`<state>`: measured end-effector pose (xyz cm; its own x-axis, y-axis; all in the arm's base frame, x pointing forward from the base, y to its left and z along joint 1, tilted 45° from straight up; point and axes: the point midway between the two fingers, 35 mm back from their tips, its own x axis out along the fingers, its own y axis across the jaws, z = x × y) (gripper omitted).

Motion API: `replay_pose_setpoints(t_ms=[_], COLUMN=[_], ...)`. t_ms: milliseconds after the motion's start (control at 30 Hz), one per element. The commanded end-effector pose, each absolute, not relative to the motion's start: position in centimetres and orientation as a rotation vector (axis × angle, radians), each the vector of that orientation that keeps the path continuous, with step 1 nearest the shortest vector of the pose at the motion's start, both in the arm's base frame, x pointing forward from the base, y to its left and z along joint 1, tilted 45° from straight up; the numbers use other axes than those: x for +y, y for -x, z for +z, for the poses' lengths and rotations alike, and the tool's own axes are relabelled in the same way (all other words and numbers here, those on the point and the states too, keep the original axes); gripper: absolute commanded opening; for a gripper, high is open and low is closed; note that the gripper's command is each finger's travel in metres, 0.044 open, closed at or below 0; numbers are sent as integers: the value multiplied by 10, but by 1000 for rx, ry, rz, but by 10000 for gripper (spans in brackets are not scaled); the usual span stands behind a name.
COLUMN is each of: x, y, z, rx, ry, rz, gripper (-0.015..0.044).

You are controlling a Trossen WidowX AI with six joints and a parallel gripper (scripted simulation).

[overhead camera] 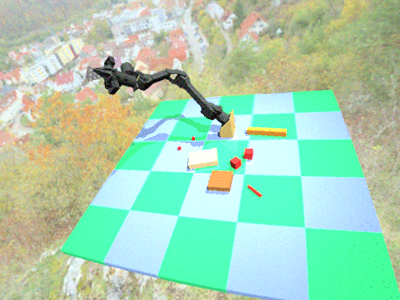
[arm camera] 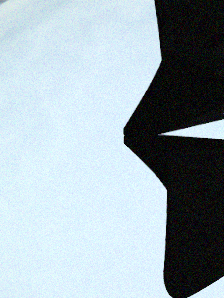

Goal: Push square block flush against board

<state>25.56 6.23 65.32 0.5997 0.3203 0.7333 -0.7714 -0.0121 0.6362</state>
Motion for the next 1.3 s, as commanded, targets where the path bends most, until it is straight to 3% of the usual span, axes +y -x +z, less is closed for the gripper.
replay_pose_setpoints(t_ms=[0,1267], x=[65,125], y=[-283,-460], z=[637,425], rx=[-407,83], ry=[-1291,-880], rz=[831,259], gripper=[0,0])
